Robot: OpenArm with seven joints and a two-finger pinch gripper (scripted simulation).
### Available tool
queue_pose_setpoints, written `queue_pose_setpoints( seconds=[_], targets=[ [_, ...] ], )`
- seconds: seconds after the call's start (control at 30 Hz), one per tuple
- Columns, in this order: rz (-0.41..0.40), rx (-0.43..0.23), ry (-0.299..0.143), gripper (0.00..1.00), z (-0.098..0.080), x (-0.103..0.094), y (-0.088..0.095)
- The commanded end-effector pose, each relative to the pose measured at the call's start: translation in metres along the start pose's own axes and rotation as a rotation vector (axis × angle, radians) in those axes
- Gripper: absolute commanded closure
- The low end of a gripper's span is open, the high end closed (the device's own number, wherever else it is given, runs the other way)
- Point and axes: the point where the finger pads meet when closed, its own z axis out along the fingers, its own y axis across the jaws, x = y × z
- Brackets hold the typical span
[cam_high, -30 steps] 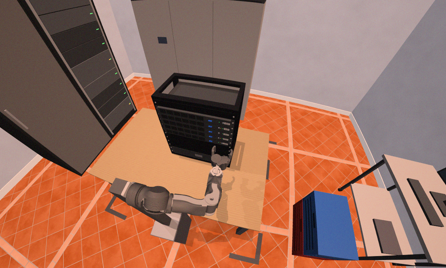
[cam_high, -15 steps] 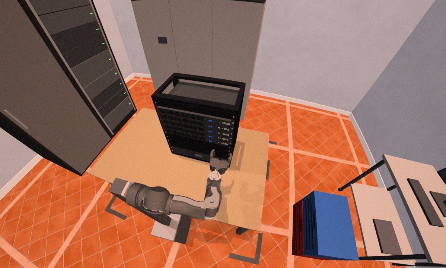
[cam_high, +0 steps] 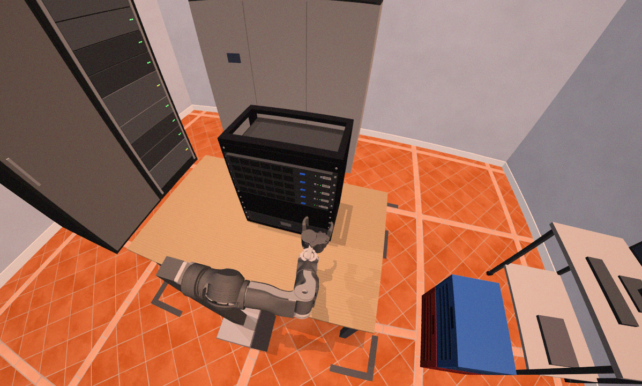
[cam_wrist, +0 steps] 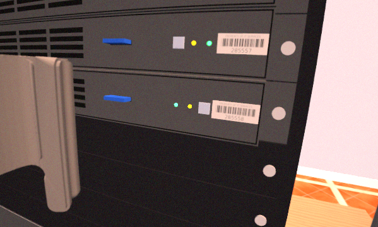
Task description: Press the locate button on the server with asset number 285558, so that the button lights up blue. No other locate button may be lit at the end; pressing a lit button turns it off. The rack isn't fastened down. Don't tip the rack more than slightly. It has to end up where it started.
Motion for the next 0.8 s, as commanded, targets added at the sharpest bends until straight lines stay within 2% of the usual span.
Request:
queue_pose_setpoints(
  seconds=[0.0,0.23,0.77],
  targets=[
    [0.0,-0.009,0.007,0.4,-0.002,0.002,0.002],
    [0.0,-0.009,0.007,0.4,-0.01,0.002,0.002],
    [0.0,-0.009,0.007,0.4,-0.04,0.001,0.002]
  ],
)
